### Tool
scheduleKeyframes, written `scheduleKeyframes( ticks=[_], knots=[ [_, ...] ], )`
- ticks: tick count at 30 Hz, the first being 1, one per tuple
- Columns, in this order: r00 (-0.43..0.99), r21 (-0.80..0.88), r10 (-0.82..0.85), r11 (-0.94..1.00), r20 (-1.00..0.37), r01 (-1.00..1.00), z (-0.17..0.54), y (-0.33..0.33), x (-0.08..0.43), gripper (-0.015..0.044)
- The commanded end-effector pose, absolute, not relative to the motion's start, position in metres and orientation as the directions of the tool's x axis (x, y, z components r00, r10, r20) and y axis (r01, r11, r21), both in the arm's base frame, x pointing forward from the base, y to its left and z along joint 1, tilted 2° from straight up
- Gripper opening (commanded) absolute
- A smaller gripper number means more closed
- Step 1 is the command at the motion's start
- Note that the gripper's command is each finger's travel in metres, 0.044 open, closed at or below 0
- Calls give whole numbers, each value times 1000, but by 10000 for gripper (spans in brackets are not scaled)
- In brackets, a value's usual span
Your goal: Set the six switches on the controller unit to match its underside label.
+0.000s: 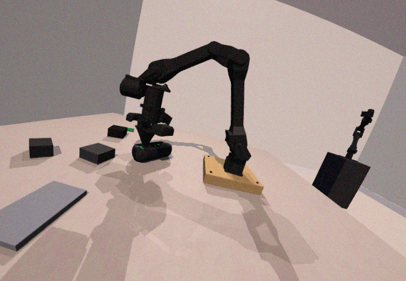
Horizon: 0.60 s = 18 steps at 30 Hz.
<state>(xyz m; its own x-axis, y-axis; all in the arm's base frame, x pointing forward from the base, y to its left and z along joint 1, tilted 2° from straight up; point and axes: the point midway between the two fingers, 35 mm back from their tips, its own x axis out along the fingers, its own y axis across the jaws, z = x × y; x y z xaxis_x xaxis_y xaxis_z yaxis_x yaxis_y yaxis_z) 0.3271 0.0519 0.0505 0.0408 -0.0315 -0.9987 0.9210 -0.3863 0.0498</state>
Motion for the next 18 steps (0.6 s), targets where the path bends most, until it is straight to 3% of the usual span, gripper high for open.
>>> scheduleKeyframes(
  ticks=[1, 18],
  knots=[
    [38, 47, -30, -387, -999, 921, 72, 53, 327, 0],
    [33, 41, -28, -387, -999, 921, 89, 73, 332, 0]
  ],
)
